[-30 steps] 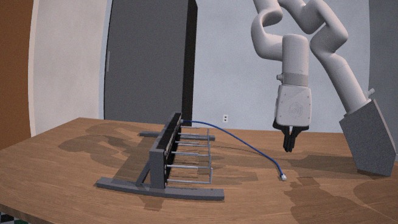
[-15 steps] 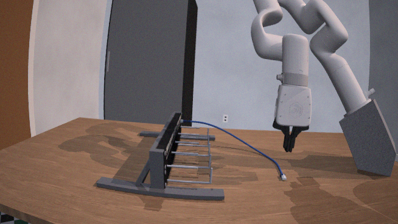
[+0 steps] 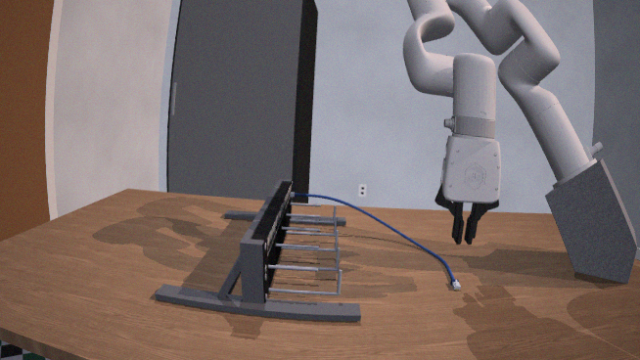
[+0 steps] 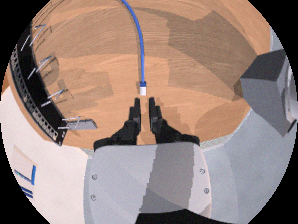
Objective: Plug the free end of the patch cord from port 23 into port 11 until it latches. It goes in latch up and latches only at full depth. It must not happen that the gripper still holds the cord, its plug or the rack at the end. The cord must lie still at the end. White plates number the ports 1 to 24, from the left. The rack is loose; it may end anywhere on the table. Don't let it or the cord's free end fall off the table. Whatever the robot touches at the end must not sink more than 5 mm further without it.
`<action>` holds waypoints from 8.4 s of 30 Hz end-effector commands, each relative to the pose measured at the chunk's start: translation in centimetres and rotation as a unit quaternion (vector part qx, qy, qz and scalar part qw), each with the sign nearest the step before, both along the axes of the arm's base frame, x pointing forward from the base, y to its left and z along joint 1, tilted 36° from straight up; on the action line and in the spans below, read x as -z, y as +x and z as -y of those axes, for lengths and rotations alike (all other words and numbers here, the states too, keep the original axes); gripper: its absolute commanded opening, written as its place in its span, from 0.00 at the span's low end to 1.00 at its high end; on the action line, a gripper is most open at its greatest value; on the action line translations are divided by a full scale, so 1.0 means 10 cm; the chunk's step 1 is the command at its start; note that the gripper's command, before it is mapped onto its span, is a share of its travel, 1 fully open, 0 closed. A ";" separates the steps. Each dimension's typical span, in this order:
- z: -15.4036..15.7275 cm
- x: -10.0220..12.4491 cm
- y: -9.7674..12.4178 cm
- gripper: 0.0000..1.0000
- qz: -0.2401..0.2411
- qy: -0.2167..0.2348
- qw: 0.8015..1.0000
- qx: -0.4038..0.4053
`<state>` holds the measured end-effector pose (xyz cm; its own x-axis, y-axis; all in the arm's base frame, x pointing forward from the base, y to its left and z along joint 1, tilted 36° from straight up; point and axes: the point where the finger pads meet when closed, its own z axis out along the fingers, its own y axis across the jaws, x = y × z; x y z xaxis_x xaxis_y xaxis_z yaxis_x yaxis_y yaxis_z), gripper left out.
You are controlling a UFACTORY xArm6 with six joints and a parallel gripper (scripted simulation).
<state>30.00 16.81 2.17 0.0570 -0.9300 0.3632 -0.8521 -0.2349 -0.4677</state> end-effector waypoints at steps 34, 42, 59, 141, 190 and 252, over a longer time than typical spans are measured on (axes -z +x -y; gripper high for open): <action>-0.01 -0.01 0.00 0.38 0.001 0.001 1.000 0.000; 0.00 0.01 0.02 0.38 0.001 0.001 1.000 0.000; 0.05 0.17 0.12 0.38 0.001 0.001 1.000 0.000; 0.17 0.53 0.36 0.38 0.001 0.001 1.000 0.000; 0.19 0.60 0.41 0.38 0.001 0.001 1.000 0.000; 0.20 0.61 0.41 0.00 0.000 0.000 1.000 0.000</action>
